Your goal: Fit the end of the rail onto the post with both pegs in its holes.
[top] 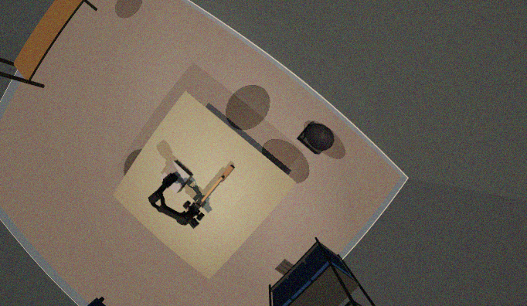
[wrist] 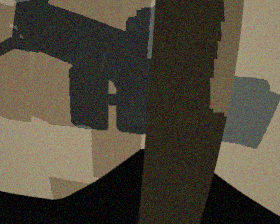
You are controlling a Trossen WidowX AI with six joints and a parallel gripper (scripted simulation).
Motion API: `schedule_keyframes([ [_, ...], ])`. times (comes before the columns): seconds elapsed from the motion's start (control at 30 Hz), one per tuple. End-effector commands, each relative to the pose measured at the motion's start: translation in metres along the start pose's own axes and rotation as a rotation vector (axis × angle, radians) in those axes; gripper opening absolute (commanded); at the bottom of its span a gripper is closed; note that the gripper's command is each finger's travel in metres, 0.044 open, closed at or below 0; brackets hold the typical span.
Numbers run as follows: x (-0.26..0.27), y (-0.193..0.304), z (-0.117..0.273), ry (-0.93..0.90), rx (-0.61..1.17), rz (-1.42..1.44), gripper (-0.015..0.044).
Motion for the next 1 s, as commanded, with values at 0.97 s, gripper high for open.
schedule_keyframes([
  [0.97, 0.0017, 0.0115, 0.0016, 0.003, 0.005, 0.003, 0.0],
])
Point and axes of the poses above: the point midway between the two fingers, 35 mm back from their tips, its own z axis back along the fingers, its own x axis across the jaws, y = z × x, the point moved 9 cm from there along z, back along the fingers, and after that the axes turned 12 degrees about z, right-handed, at the moved point
